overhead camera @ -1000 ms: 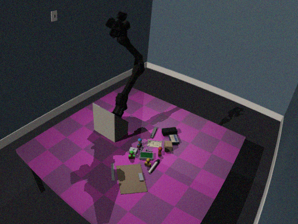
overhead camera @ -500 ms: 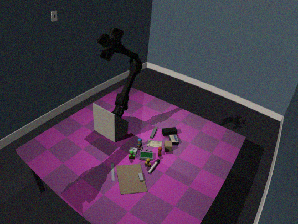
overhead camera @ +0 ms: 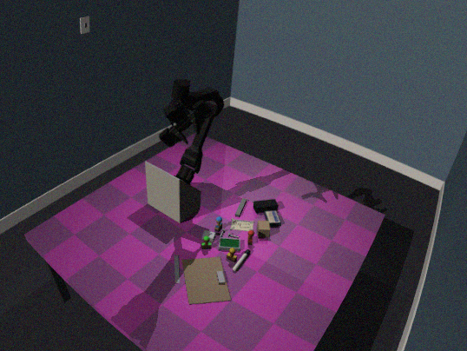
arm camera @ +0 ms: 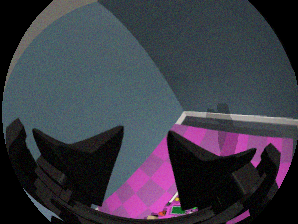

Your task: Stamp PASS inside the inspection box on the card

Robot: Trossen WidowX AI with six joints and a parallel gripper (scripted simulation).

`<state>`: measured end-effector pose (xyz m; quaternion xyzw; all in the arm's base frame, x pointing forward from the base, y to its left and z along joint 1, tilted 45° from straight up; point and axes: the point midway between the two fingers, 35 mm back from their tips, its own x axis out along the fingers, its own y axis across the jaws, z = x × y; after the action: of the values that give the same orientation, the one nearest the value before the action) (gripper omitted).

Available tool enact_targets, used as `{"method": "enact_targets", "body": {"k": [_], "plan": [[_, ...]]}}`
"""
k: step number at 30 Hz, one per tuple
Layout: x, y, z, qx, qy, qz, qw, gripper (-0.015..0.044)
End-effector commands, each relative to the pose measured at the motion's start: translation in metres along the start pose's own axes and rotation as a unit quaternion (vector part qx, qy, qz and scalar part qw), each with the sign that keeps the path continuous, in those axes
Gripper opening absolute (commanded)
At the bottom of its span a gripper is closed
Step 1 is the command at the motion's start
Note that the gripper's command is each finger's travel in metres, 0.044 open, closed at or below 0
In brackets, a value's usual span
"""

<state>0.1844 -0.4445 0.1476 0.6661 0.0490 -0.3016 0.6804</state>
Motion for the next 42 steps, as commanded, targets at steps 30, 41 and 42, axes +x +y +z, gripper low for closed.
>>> {"method": "enact_targets", "body": {"k": [30, 41, 42], "plan": [[0.032, -0.229, -0.397, -0.46, 0.649, -0.042, 0.605, 0.0211], [0.032, -0.233, -0.403, -0.461, 0.652, -0.041, 0.6, 0.0211], [0.033, -0.234, -0.404, -0.461, 0.652, -0.041, 0.6, 0.0211]]}}
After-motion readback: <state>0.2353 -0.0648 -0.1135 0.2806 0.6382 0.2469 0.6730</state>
